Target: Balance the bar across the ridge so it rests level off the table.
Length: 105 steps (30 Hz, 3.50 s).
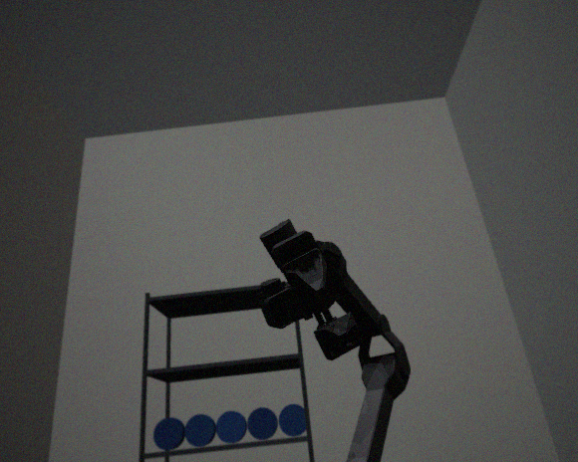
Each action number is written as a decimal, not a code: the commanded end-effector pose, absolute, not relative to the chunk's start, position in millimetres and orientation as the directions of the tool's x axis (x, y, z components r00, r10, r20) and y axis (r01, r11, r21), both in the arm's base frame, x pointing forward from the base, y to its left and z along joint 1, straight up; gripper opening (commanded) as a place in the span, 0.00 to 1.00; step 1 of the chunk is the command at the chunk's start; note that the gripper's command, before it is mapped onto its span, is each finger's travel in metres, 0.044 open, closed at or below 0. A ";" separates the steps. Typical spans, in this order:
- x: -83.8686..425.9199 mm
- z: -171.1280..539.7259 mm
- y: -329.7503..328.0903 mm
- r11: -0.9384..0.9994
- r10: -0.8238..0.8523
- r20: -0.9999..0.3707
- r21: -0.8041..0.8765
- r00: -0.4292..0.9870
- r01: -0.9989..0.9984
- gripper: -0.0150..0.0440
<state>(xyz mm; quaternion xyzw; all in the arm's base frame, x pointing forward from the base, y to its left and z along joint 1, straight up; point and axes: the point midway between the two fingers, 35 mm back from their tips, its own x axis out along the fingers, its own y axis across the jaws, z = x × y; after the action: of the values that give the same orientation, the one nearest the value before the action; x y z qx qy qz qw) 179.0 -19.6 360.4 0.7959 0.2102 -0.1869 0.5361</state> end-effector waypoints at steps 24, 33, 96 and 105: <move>222.3 229.9 -42.6 0.165 0.105 -0.943 0.329 0.315 0.930 0.79; 223.7 189.9 -41.0 0.397 0.026 -0.996 0.089 0.086 0.913 0.79; 226.2 46.0 -40.0 0.455 0.002 -1.000 0.022 0.024 0.890 0.65; 226.2 46.0 -40.0 0.455 0.002 -1.000 0.022 0.024 0.890 0.45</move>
<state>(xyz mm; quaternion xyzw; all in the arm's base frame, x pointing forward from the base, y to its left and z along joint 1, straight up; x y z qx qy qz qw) 226.1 -40.0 46.0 0.3741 0.5963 -0.3644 0.6097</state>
